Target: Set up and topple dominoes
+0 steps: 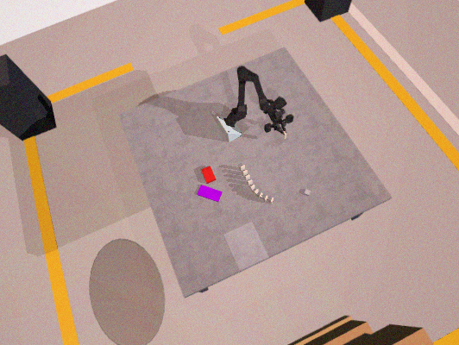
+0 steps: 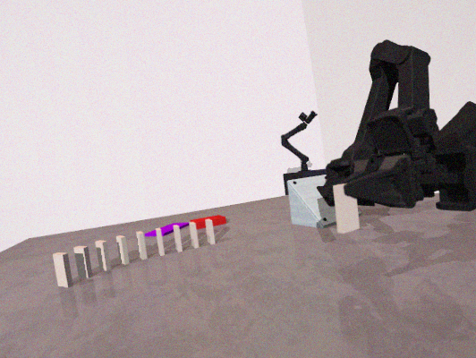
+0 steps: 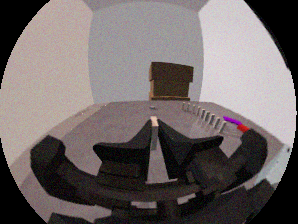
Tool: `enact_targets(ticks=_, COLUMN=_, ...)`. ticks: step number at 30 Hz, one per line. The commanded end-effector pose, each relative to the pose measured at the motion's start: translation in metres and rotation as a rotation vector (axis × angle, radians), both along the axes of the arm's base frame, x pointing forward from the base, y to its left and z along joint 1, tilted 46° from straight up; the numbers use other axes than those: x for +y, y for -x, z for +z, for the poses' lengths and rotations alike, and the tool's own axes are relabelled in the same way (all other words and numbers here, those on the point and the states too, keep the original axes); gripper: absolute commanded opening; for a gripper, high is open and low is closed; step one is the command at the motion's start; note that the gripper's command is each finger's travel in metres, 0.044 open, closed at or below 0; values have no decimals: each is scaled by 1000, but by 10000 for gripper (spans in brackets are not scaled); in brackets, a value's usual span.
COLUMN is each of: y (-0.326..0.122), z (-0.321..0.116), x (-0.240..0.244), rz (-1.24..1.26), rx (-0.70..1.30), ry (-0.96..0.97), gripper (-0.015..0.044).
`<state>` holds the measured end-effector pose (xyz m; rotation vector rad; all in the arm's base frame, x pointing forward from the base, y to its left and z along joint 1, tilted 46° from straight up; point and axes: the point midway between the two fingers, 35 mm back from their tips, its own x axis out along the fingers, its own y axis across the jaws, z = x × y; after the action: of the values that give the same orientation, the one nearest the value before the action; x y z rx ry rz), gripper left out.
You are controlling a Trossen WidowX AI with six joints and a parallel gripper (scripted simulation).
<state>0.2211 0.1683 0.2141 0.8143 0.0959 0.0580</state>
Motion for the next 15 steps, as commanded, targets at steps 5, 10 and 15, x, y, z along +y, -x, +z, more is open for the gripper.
enact_targets(ticks=5, y=0, z=-14, x=13, rz=1, rx=4, ry=3, gripper=22)
enact_targets(ticks=10, y=1, z=-23, x=22, rz=1, rx=4, ry=3, gripper=22)
enact_targets(ticks=15, y=2, z=-32, x=29, rz=3, rx=4, ry=10, gripper=22)
